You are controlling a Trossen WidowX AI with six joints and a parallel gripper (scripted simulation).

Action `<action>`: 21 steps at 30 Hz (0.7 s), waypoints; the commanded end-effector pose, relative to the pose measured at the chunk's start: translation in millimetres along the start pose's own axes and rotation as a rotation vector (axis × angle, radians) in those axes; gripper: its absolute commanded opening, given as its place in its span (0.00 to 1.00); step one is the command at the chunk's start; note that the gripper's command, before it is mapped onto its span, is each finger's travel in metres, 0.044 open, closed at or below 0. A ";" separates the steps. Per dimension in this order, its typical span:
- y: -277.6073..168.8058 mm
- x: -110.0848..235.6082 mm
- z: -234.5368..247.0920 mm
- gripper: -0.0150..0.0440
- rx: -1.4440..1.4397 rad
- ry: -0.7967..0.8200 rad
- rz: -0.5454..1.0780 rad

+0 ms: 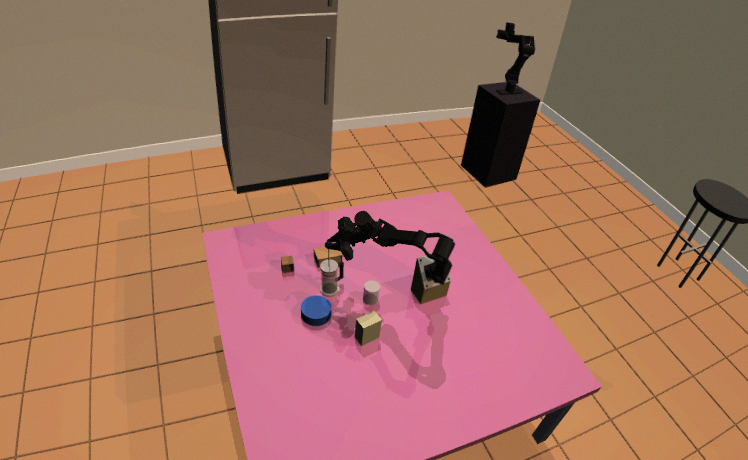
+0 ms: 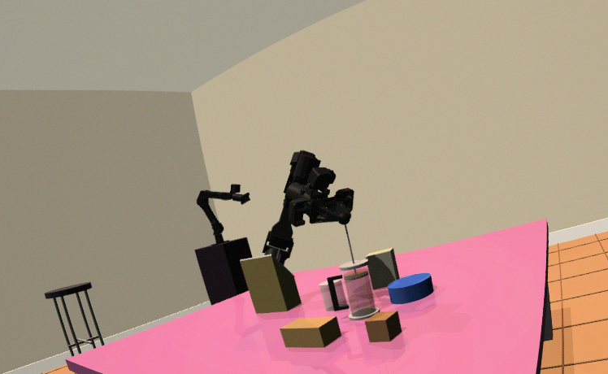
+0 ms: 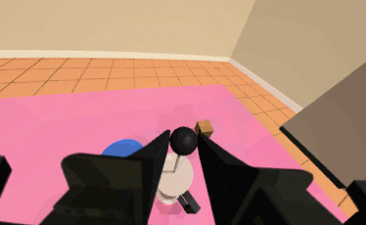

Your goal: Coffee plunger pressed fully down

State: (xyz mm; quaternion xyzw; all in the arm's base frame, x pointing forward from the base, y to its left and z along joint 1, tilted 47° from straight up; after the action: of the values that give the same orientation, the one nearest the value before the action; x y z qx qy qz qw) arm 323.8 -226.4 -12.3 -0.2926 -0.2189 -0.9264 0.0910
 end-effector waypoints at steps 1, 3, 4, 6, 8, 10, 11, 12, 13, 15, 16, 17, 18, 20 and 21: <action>-19.8 -8.6 -5.1 0.46 -0.017 -0.012 0.042; -22.4 -10.6 -5.6 0.46 -0.017 -0.013 0.042; -23.8 -11.5 -5.8 0.46 -0.017 -0.013 0.042; -26.4 -13.5 -6.3 0.46 -0.017 -0.013 0.042; -29.2 -15.4 -6.8 0.46 -0.017 -0.013 0.042; -31.9 -17.4 -7.3 0.46 -0.017 -0.013 0.042; -33.2 -18.3 -7.5 0.46 -0.017 -0.013 0.042; -34.6 -19.3 -7.7 0.46 -0.017 -0.013 0.042; -35.9 -20.2 -8.0 0.46 -0.017 -0.013 0.042; -38.6 -22.1 -8.4 0.46 -0.017 -0.012 0.042; -40.0 -23.1 -8.6 0.46 -0.017 -0.012 0.042; -41.3 -24.0 -8.8 0.46 -0.017 -0.012 0.042; -42.6 -25.0 -9.0 0.46 -0.018 -0.012 0.042; -45.3 -26.8 -9.4 0.46 -0.018 -0.012 0.042; -46.6 -27.8 -9.6 0.46 -0.018 -0.012 0.042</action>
State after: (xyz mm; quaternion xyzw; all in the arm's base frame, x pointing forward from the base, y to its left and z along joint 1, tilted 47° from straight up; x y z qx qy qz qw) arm 331.4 -207.3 -35.2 -0.2897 -0.2236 -0.9268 0.0845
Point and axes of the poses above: the point midway between the two fingers, 35 mm back from their tips, its own x axis back along the fingers, its own z axis across the jaws, y = z × x, the point moved 3 cm from there along x, back along the fingers, and after that the axes turned 11 degrees about -x, right-handed, at the moved point
